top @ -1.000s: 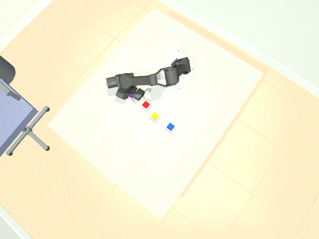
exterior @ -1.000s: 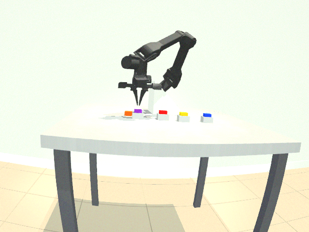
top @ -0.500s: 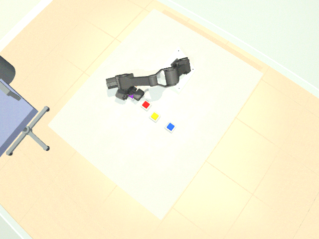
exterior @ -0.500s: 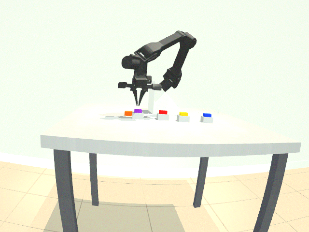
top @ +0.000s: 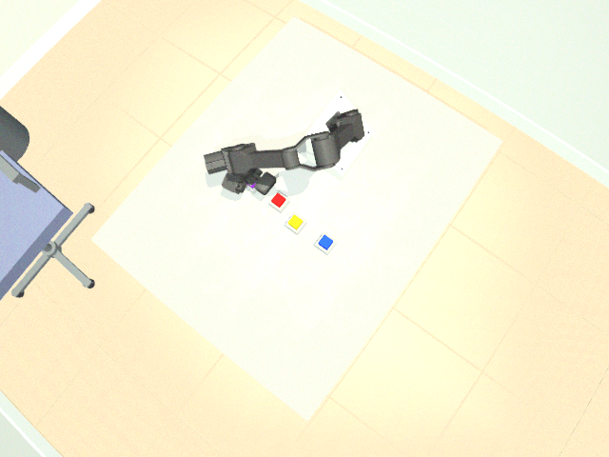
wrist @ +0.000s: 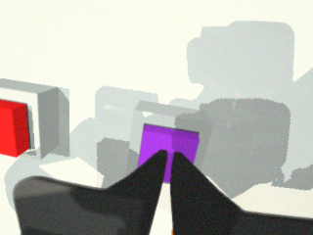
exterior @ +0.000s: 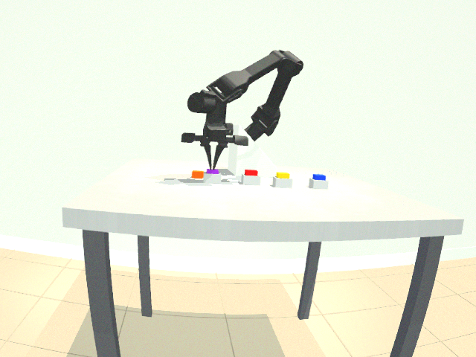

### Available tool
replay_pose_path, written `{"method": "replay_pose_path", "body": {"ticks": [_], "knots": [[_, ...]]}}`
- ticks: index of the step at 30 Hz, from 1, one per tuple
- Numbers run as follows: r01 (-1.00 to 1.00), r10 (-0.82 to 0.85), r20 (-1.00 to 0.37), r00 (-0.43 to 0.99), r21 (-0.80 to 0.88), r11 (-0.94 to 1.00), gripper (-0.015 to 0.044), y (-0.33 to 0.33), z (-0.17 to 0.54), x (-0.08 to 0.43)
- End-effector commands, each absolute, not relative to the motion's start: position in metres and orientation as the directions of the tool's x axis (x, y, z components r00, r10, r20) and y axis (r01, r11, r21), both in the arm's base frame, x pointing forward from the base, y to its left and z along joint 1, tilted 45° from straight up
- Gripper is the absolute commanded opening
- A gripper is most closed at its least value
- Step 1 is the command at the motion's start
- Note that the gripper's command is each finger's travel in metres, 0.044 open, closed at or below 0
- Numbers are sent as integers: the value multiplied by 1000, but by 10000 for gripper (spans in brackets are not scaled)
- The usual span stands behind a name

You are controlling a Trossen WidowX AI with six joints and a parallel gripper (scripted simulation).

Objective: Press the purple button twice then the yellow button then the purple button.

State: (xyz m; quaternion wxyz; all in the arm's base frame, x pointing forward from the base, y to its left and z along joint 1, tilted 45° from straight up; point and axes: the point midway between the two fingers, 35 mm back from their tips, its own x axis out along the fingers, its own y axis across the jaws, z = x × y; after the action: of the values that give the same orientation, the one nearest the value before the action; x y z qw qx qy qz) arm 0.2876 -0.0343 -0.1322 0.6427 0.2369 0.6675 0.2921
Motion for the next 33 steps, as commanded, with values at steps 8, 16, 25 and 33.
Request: {"method": "replay_pose_path", "body": {"ticks": [8,16,25,33], "knots": [[-53,696,-715,-64,699,714,20,-32,-133,286],[-53,696,-715,-64,699,714,20,-32,-133,286],[-53,695,-717,-65,697,715,20,-54,-111,288],[-53,693,-718,-65,696,717,20,-96,-69,292]]}}
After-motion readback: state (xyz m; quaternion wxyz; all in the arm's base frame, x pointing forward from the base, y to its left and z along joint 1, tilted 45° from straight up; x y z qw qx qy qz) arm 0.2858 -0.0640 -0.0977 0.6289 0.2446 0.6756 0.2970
